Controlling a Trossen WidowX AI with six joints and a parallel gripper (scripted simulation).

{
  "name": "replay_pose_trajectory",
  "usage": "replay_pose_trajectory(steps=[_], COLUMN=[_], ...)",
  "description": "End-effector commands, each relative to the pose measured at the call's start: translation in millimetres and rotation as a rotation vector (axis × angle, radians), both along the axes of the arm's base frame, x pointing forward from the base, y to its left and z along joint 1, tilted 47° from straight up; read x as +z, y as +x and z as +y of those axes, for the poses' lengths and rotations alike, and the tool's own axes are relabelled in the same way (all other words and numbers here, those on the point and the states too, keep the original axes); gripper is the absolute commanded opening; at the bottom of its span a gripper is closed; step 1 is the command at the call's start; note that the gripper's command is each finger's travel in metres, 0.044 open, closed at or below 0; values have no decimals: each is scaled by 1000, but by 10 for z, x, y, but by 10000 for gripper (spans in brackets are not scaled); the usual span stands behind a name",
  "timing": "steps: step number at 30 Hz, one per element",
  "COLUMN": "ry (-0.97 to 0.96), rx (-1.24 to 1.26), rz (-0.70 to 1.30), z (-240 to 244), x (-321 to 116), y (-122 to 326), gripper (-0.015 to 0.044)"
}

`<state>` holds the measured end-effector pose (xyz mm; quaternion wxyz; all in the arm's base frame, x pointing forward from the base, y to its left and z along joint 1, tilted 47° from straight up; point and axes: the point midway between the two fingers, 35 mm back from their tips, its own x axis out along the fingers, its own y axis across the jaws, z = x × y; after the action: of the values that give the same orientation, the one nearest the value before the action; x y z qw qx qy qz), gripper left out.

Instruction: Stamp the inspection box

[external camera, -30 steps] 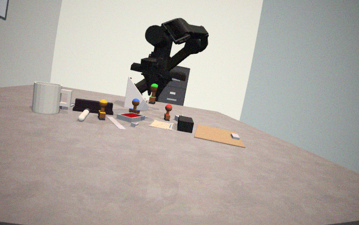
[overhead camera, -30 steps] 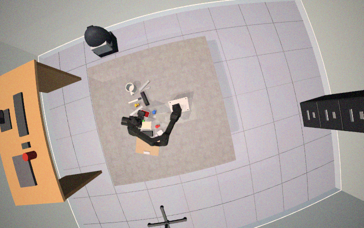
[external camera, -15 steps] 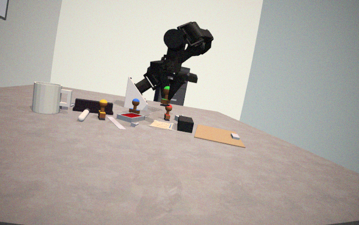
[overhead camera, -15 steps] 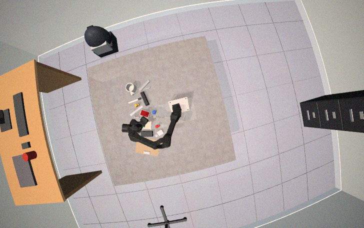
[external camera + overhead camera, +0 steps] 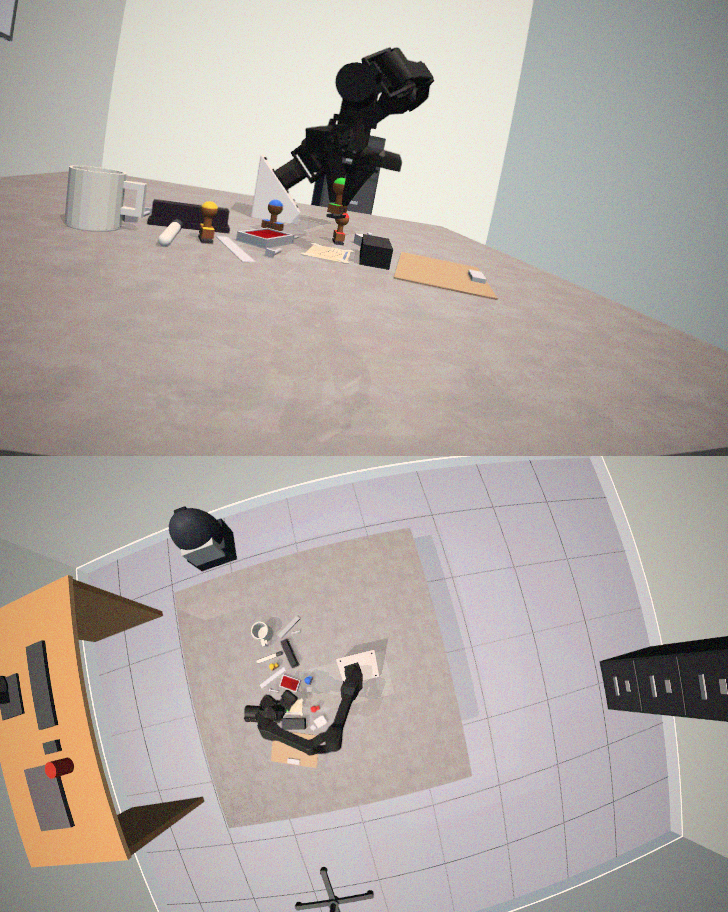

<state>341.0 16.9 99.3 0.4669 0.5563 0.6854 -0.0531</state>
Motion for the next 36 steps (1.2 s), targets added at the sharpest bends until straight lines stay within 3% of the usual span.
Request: replay_pose_trajectory(steps=[1,36], ry=[5,2], rx=[-3,-4], rz=[3,2], z=[40,207], x=[-16,-175], y=[5,30], gripper=[0,0])
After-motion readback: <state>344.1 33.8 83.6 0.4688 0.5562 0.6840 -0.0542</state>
